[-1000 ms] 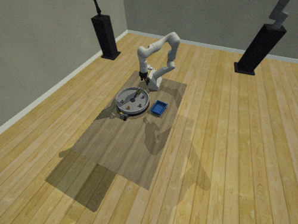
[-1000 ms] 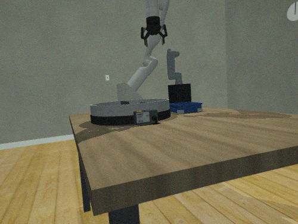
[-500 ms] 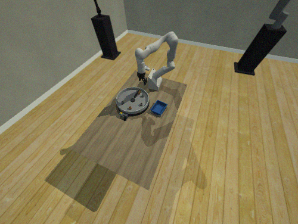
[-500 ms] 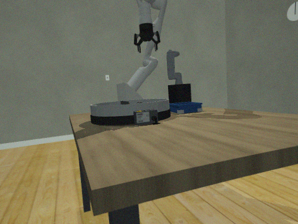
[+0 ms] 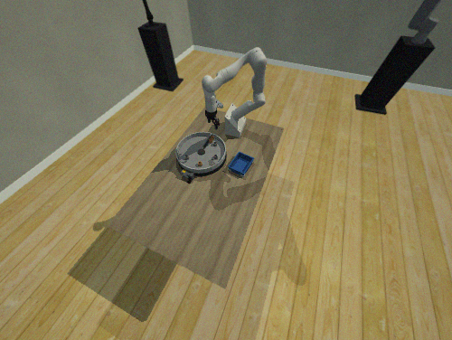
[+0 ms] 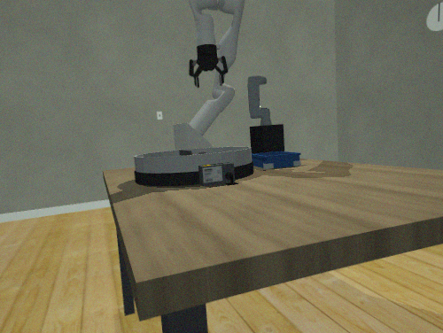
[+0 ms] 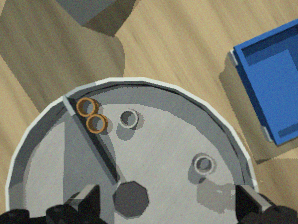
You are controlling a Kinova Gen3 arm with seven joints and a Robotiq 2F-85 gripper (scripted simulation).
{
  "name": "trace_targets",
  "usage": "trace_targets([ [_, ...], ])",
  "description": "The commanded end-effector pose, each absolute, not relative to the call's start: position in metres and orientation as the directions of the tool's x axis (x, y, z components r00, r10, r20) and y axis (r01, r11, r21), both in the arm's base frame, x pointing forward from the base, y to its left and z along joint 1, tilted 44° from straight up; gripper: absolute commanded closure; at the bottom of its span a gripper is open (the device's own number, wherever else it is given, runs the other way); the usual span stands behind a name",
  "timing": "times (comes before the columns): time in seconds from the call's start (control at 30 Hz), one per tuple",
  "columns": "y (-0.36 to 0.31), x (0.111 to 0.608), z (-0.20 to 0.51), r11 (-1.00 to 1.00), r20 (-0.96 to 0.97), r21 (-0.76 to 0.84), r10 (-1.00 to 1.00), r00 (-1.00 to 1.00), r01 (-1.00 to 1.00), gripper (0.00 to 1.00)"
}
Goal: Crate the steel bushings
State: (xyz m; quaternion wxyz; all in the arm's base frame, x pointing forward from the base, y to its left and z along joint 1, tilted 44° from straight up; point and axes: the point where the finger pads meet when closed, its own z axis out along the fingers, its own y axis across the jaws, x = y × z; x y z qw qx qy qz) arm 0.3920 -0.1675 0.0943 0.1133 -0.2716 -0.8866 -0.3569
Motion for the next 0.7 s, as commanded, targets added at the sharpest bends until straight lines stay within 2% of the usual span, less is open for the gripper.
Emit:
trace_targets([
  [0.0,-0.168,0.392,0.094,0.597,0.395,0.571,0.402,-0.826,0.563,0.0],
  [0.23,-0.172,0.368,0.047,0.598,0.394,0.571,0.402,-0.827,0.563,0.0],
  [0.67,-0.173,0.364,0.038,0.598,0.393,0.571,0.402,-0.827,0.562,0.0],
])
